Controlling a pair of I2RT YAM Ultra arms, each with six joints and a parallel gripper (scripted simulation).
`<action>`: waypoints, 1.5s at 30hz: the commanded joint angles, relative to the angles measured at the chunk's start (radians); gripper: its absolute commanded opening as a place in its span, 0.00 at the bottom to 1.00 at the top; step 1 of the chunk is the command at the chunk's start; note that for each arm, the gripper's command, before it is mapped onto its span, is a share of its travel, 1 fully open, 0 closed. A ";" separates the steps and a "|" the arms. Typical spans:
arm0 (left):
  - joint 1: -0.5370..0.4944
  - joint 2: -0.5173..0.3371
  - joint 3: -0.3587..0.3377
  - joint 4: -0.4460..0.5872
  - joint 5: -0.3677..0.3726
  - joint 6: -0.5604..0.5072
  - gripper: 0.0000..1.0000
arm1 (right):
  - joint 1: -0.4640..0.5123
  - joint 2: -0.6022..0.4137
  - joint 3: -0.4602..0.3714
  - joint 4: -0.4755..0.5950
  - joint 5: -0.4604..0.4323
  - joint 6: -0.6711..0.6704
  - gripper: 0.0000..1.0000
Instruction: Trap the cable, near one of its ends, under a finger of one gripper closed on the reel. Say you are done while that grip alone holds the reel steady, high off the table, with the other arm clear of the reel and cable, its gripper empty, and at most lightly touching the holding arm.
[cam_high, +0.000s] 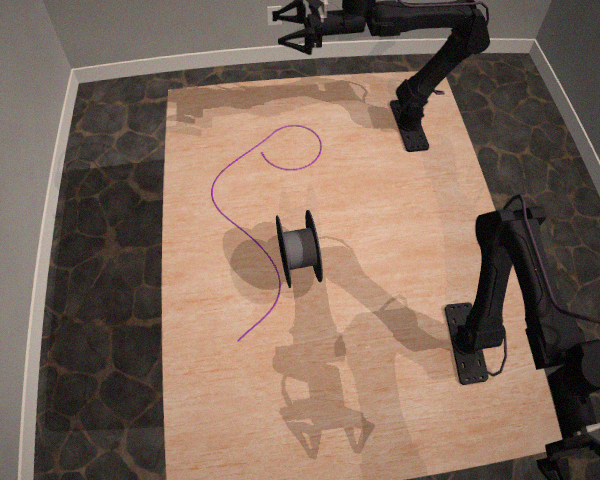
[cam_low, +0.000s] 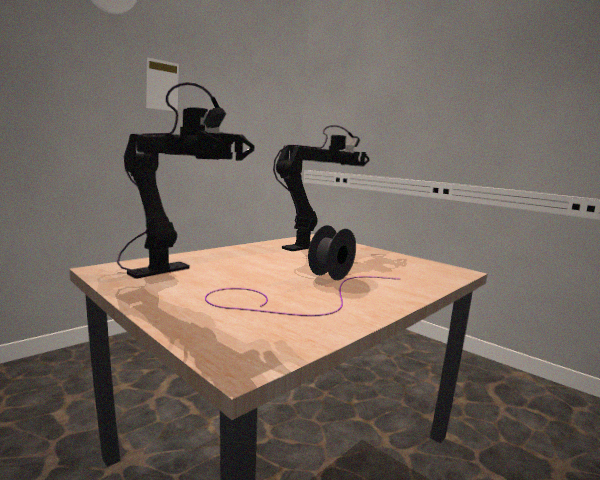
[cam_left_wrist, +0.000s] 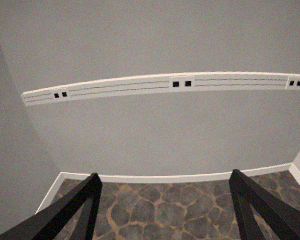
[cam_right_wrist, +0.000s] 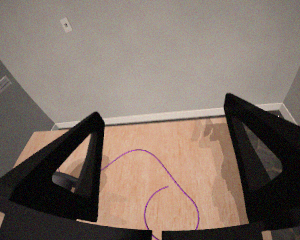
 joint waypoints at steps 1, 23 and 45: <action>-0.003 0.001 -0.008 0.014 -0.008 0.006 1.00 | -0.008 0.000 -0.009 0.010 -0.006 -0.006 1.00; -0.003 0.001 -0.008 0.013 -0.008 0.006 1.00 | -0.008 0.000 -0.009 0.010 -0.006 -0.005 0.30; -0.003 0.001 -0.008 0.013 -0.008 0.006 1.00 | 0.292 -0.001 -0.010 0.009 0.006 -0.006 0.30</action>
